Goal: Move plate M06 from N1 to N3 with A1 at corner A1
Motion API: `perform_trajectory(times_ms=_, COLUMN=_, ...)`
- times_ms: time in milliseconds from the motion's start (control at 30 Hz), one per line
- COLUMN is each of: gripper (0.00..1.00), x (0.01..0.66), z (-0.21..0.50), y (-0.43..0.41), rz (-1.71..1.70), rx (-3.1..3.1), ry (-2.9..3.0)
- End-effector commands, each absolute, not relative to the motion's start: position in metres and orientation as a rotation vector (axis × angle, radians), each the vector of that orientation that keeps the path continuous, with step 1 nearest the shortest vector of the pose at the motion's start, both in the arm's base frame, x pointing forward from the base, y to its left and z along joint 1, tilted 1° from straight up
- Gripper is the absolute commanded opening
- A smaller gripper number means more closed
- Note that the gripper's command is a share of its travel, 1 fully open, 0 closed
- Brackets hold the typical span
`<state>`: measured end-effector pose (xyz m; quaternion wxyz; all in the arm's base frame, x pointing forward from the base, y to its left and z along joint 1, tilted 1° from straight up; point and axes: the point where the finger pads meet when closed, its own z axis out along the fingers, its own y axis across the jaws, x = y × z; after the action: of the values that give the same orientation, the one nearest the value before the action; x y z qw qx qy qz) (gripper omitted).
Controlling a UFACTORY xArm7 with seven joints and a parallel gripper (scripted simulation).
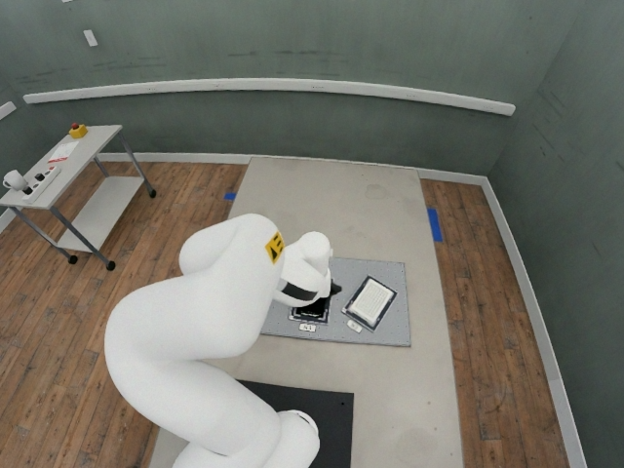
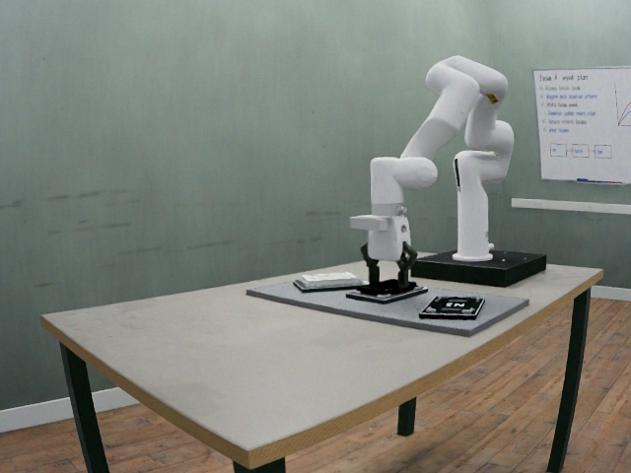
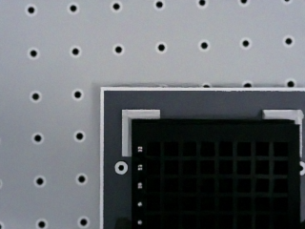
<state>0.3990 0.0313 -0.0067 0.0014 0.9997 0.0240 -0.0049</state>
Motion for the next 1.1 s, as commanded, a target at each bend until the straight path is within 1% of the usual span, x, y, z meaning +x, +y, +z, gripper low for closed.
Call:
perform_trajectory(times_ms=0, gripper=1.00, x=0.400, z=0.001, y=0.031, rz=-0.010, rx=3.138, ry=0.075)
perform_trajectory(times_ms=1067, gripper=1.00, x=0.401, z=0.048, y=0.032, rz=-0.010, rx=3.138, ry=0.075)
